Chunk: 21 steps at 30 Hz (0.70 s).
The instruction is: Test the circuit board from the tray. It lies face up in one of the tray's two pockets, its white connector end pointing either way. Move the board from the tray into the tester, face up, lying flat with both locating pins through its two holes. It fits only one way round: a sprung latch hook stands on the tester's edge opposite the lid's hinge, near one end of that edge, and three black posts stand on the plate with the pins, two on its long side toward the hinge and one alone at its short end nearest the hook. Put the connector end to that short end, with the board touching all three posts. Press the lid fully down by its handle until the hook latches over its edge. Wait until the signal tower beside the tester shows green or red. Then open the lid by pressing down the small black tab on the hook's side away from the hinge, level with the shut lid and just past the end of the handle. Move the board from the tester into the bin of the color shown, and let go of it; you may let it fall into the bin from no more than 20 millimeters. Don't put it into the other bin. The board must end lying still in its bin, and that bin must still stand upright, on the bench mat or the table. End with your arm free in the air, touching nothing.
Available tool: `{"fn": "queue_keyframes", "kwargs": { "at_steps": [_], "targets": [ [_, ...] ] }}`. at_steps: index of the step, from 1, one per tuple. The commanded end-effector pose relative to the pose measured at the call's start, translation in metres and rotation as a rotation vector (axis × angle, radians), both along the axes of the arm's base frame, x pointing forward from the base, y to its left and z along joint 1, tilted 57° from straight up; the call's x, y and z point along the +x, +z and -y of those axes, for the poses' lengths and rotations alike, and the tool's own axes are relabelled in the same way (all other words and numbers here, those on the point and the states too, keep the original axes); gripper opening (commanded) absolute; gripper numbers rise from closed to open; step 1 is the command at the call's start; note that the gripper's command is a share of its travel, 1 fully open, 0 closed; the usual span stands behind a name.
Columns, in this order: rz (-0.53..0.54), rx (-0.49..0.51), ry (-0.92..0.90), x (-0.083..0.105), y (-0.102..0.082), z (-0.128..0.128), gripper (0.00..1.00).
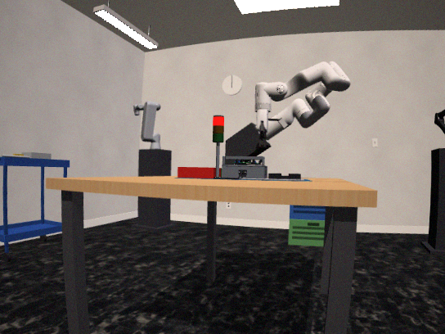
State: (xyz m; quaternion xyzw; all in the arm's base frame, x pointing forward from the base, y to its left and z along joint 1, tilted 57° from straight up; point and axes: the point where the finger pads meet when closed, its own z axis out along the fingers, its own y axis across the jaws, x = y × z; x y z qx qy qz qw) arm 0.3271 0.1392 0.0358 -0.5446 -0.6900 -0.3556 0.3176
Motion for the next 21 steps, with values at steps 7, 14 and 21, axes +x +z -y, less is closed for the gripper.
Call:
{"fn": "queue_keyframes", "kwargs": {
  "at_steps": [7, 14, 21],
  "targets": [
    [0.002, -0.001, -0.001, 0.001, 0.0, 0.001, 0.27],
    [0.002, -0.001, -0.001, 0.003, -0.008, 0.006, 0.27],
    [0.002, -0.001, -0.001, 0.006, -0.024, 0.016, 0.27]
  ]
}}
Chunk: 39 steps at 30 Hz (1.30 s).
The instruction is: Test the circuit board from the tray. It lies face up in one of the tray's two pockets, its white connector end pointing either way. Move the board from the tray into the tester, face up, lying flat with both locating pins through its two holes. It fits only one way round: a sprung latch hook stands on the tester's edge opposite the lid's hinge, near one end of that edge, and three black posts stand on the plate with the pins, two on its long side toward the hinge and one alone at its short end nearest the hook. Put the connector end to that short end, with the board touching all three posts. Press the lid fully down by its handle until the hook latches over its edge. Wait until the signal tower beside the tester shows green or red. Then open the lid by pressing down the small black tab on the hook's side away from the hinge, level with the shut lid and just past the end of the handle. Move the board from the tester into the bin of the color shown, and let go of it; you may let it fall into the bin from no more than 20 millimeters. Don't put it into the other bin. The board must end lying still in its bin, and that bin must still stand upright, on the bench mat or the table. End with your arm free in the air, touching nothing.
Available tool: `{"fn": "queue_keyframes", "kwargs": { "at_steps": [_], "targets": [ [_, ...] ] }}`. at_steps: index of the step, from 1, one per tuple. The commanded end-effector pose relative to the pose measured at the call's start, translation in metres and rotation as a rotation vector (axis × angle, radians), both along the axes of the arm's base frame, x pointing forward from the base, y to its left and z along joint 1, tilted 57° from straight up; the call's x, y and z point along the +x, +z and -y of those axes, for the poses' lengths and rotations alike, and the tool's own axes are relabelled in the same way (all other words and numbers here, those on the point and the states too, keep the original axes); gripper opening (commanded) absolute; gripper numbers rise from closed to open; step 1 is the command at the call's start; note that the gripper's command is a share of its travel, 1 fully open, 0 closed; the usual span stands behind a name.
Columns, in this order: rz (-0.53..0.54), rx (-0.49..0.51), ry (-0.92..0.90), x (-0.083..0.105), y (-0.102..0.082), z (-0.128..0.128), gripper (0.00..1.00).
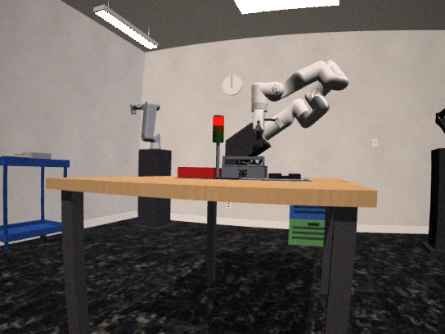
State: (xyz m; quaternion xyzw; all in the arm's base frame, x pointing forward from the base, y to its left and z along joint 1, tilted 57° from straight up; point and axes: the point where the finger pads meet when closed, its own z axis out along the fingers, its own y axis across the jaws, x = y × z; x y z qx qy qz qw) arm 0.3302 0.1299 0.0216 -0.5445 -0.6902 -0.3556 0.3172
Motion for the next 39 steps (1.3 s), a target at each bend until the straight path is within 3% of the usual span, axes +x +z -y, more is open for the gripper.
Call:
{"fn": "queue_keyframes", "kwargs": {
  "at_steps": [1, 10, 39],
  "targets": [
    [0.001, 0.0, -0.001, 0.004, -0.013, 0.009, 0.27],
    [0.001, 0.0, -0.001, 0.009, -0.037, 0.024, 0.27],
    [0.001, 0.0, -0.001, 0.008, -0.051, 0.005, 0.27]
  ]
}}
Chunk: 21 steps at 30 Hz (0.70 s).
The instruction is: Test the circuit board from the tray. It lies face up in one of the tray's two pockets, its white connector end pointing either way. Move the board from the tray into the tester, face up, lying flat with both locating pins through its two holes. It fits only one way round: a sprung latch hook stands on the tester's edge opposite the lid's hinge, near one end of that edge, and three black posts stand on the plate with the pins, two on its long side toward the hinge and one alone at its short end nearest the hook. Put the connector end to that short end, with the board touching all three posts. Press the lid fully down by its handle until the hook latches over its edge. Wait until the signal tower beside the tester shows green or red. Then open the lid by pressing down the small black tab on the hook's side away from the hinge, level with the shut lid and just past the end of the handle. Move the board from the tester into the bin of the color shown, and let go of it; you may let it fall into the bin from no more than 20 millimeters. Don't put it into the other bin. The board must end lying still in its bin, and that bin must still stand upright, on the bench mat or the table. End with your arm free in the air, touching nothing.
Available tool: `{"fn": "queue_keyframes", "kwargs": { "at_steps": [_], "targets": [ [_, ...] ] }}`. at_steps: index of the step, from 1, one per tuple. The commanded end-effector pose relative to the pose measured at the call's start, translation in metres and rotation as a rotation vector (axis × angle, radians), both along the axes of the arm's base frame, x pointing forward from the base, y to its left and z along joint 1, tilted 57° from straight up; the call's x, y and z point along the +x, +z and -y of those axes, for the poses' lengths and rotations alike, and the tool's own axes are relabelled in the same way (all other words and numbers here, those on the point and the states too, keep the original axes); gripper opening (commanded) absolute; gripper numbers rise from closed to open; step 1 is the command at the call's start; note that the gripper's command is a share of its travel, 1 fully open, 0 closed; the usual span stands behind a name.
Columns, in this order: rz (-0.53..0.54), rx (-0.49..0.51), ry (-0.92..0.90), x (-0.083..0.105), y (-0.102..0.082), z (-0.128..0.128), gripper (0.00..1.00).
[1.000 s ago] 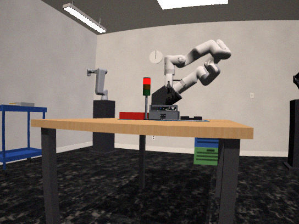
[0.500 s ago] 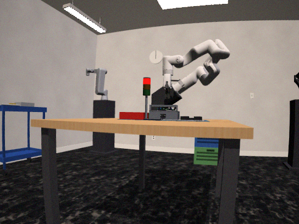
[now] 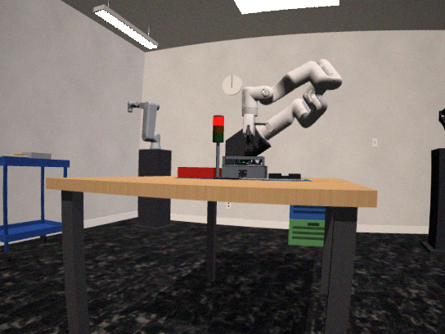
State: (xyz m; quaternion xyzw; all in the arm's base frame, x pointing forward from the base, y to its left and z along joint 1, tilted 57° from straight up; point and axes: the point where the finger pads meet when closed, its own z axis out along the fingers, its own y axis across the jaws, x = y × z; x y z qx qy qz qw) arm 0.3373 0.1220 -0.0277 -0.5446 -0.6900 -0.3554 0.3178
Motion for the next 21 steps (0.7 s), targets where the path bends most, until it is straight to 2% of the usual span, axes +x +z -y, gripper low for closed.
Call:
{"fn": "queue_keyframes", "kwargs": {
  "at_steps": [1, 21],
  "targets": [
    [0.002, -0.001, -0.002, 0.001, -0.0022, -0.0031, 0.27],
    [0.002, -0.001, -0.002, 0.001, -0.005, -0.0073, 0.27]
  ]
}}
